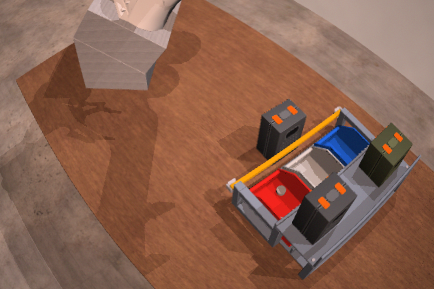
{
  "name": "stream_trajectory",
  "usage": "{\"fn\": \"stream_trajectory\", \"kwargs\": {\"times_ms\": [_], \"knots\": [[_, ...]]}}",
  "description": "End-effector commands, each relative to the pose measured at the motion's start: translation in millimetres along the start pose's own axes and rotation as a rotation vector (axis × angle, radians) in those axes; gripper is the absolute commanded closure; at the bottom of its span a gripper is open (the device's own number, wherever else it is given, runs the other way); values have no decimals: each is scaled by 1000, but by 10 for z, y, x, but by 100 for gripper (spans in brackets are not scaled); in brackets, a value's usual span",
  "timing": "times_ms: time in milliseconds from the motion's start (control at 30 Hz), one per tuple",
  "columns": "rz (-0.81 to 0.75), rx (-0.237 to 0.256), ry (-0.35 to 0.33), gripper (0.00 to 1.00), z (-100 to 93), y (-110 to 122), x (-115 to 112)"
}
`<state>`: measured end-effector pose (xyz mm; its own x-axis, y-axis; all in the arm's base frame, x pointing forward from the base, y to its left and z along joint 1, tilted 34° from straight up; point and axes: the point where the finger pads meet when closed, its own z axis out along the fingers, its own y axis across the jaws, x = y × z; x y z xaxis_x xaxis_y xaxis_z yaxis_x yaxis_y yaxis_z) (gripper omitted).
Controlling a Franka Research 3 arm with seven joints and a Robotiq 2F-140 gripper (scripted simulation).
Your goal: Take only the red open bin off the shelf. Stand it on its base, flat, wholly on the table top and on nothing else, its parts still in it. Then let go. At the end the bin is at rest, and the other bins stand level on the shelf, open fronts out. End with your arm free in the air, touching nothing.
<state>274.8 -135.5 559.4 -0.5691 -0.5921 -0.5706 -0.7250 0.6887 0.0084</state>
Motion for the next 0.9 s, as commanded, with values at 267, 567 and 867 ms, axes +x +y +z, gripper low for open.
{"fn": "stream_trajectory", "kwargs": {"times_ms": [267,567,867], "knots": [[-128,9,4,43,-8,-17,25],[-343,8,7,43,-9,-16,25],[-351,5,4,43,-7,-8,12]]}}
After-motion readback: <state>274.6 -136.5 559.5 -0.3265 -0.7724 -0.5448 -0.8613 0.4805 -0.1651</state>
